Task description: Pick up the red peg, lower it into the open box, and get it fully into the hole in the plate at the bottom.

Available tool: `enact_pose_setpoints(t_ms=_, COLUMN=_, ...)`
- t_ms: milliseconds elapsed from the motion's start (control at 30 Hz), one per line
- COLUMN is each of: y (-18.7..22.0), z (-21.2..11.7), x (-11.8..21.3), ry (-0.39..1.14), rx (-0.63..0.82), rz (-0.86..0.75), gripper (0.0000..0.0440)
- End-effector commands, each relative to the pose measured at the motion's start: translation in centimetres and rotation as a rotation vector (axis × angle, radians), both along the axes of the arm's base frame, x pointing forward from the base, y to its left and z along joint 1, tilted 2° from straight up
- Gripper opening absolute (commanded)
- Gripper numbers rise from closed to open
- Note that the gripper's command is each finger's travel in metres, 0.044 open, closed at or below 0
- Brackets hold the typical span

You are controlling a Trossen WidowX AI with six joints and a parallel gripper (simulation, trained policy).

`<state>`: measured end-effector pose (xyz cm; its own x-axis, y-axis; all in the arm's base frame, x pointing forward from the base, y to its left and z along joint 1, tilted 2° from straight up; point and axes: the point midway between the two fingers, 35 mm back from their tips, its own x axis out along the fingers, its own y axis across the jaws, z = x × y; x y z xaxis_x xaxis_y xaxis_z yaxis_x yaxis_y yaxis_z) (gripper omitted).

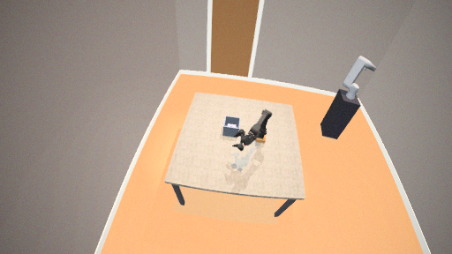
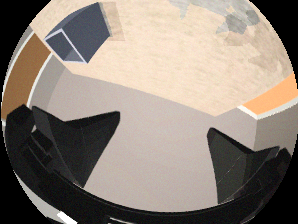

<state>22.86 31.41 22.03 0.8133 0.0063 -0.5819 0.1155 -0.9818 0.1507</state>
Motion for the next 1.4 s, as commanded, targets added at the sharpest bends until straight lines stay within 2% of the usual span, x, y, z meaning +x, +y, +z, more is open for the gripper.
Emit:
enact_pose_setpoints(t_ms=0, y=-1.0, z=-0.6, x=0.5, ry=0.024, rx=0.073, rz=-0.085, gripper=0.0440)
enact_pose_setpoints(t_ms=633, y=-5.7, z=-2.2, x=2.6, ry=0.096, rx=0.517, rz=-0.577, gripper=0.0440)
enact_pose_setpoints(t_ms=1367, y=-10.2, z=-3.5, x=3.1, ry=0.112, rx=1.022, rz=-1.159, gripper=0.0440)
